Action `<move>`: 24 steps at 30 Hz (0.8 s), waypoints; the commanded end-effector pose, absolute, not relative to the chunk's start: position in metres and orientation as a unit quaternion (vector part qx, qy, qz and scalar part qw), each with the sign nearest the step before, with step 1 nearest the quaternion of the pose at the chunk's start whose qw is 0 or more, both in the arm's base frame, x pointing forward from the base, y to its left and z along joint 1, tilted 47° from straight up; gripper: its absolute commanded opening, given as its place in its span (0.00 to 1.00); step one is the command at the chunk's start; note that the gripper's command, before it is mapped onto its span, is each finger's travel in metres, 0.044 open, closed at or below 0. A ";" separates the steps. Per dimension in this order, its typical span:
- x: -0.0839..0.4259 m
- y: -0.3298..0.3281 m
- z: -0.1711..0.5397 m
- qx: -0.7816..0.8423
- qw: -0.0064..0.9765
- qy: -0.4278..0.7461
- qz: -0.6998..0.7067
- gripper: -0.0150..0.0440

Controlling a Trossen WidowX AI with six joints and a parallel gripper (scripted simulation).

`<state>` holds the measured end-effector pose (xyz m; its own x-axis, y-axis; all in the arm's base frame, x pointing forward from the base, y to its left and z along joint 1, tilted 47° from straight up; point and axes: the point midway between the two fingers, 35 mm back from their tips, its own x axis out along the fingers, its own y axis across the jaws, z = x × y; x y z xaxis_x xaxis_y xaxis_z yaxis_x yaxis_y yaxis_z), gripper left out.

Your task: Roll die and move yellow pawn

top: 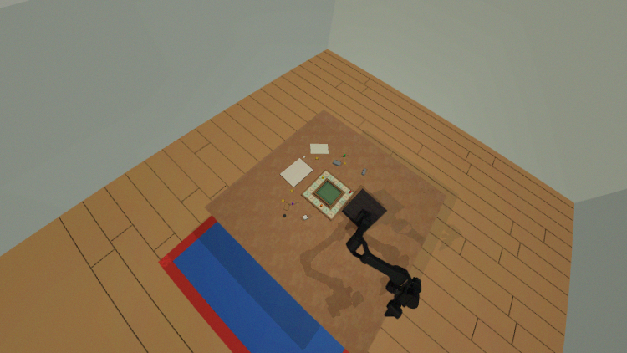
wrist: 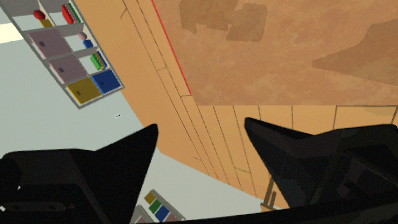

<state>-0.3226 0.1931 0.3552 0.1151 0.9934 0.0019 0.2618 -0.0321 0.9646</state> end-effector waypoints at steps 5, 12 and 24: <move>-0.315 0.214 0.357 0.590 0.466 0.513 0.412 0.72; -0.279 0.282 0.362 0.574 0.517 0.464 0.434 0.72; -0.164 0.381 0.375 0.541 0.612 0.374 0.438 0.72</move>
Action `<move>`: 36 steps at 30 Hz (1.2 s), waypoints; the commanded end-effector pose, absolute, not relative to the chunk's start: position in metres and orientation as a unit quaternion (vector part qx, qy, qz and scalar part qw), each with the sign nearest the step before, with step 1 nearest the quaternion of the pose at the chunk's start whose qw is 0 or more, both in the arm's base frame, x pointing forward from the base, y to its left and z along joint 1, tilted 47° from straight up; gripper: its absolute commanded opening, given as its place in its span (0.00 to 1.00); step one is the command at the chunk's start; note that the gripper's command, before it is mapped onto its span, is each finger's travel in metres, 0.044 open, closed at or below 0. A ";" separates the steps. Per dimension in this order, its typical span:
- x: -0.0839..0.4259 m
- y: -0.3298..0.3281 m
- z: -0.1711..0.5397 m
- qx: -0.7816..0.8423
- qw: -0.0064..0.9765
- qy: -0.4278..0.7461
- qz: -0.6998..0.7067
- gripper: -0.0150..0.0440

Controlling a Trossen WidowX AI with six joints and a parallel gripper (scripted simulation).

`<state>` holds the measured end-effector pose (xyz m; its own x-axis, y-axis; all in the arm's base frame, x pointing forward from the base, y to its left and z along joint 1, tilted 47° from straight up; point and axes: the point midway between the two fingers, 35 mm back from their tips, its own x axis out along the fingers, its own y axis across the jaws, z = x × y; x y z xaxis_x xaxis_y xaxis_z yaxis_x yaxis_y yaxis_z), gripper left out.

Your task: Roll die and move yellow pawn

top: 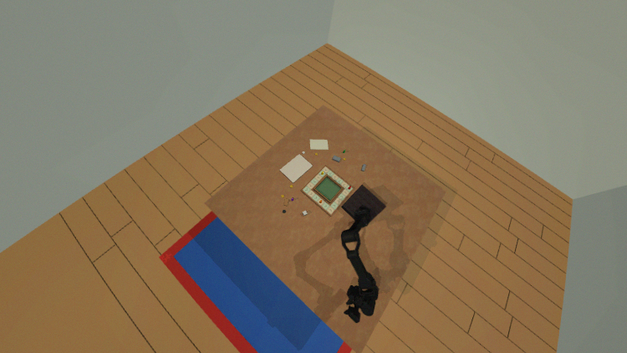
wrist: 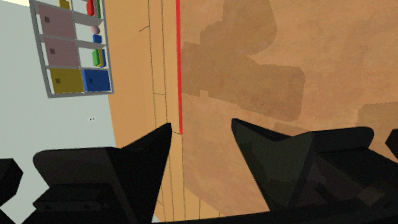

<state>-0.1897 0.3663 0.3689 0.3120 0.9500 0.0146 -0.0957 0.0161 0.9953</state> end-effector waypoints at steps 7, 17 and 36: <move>-0.083 0.413 0.380 0.513 0.667 0.329 0.429 0.72; 0.084 0.418 0.385 0.446 0.763 0.261 0.388 0.72; 0.274 0.326 0.320 0.293 0.856 0.317 0.285 0.72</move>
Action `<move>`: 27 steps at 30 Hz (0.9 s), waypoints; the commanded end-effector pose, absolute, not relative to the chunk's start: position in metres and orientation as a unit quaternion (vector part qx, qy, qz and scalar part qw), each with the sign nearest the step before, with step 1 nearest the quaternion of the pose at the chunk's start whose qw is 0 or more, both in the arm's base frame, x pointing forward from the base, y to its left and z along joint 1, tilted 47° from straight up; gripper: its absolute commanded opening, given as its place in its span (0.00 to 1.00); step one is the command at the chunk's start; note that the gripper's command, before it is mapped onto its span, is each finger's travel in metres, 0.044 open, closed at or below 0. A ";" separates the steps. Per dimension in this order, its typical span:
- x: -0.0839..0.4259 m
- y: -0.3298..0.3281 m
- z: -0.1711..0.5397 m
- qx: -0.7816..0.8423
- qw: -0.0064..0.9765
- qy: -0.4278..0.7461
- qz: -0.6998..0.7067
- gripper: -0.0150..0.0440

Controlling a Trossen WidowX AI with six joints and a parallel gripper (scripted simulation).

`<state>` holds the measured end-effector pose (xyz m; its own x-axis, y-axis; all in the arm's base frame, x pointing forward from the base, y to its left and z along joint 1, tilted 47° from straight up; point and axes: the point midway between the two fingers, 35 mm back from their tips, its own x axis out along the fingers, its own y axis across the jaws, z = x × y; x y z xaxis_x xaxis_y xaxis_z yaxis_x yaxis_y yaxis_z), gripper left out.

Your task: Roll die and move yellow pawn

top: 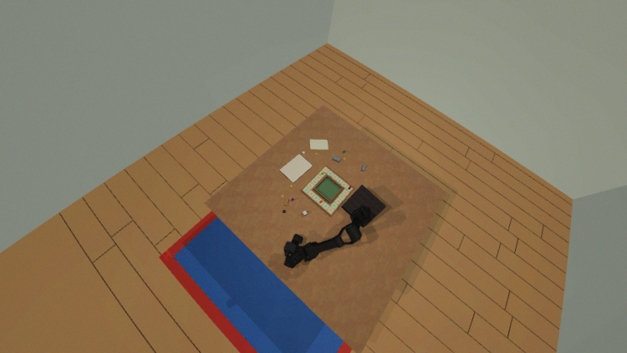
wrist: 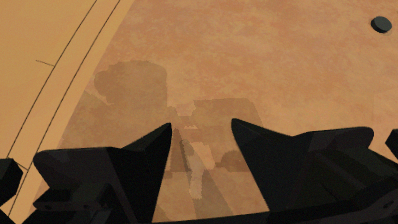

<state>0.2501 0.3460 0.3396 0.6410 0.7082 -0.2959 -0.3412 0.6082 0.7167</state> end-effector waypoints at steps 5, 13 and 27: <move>0.313 0.271 0.278 0.262 0.848 0.393 0.241 0.72; 0.323 0.199 0.236 0.299 0.775 0.517 0.207 0.72; 0.311 0.132 0.196 0.439 0.632 0.625 0.131 0.72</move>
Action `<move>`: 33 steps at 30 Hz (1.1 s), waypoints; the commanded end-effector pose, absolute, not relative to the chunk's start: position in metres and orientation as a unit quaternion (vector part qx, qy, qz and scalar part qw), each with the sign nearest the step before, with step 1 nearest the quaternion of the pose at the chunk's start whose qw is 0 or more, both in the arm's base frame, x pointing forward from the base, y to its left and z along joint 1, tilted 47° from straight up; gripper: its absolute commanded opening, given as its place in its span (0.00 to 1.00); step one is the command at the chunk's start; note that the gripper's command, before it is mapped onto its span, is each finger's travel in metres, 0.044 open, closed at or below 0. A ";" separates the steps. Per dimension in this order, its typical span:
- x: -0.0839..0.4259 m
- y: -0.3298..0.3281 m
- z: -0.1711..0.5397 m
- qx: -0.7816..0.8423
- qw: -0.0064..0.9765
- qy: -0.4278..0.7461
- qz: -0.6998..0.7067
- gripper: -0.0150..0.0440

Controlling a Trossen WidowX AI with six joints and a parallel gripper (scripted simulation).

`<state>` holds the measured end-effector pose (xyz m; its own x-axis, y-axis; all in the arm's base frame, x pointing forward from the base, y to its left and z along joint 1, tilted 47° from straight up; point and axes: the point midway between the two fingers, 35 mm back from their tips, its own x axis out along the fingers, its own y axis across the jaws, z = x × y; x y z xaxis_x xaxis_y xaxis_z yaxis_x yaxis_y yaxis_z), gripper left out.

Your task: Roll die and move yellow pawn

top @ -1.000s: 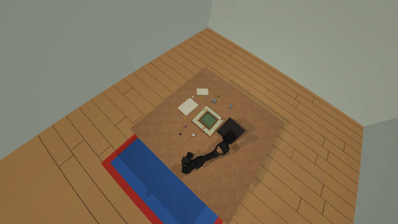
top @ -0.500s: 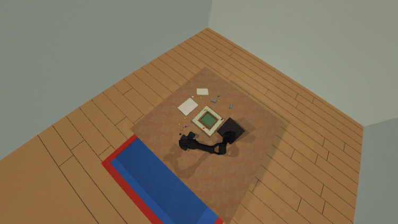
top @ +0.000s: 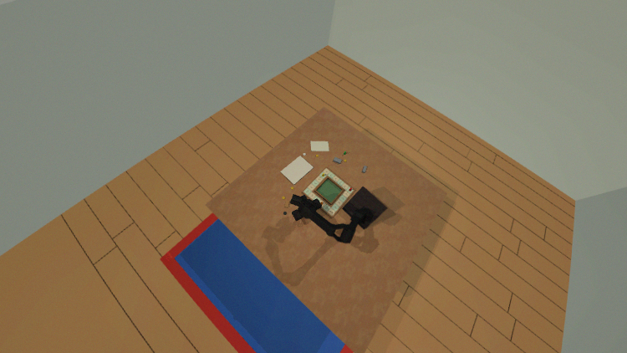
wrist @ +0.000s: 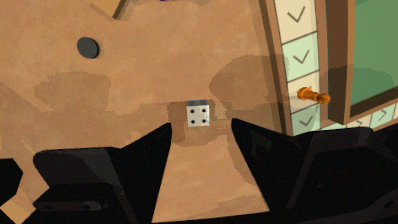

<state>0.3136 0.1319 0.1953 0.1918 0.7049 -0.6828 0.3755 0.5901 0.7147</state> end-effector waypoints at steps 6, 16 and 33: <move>0.314 0.143 0.187 0.439 0.632 0.625 0.131 0.72; 0.317 0.153 0.177 0.439 0.632 0.625 0.131 0.72; 0.320 0.166 0.165 0.440 0.632 0.624 0.132 0.54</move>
